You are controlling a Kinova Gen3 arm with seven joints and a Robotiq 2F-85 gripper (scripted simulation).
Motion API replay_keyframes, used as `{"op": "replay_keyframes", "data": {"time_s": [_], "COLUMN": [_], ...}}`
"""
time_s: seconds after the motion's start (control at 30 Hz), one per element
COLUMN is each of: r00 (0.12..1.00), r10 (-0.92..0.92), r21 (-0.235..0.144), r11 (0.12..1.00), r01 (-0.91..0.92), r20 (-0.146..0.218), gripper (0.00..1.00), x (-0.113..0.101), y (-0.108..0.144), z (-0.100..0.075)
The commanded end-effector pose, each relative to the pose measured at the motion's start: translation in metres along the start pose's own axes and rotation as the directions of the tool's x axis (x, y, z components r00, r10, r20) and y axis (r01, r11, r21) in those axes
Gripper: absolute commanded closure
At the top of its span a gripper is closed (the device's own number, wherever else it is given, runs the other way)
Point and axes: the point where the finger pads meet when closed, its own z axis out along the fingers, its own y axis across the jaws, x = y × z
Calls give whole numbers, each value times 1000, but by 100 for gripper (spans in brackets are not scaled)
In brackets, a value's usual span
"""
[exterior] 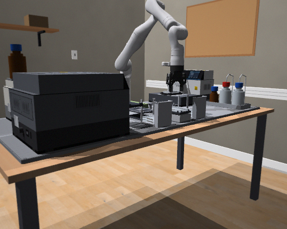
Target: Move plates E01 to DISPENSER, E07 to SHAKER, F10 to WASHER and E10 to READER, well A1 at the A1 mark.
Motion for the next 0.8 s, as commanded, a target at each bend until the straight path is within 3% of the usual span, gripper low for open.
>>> {"op": "replay_keyframes", "data": {"time_s": [0.0, 0.77], "r00": [1000, 1000], "r10": [0, 0], "r21": [0, 0], "r11": [1000, 1000], "r01": [0, 0], "r20": [2, 2], "gripper": [0, 0], "x": [0, -1], "y": [0, 0], "z": [0, 28]}}
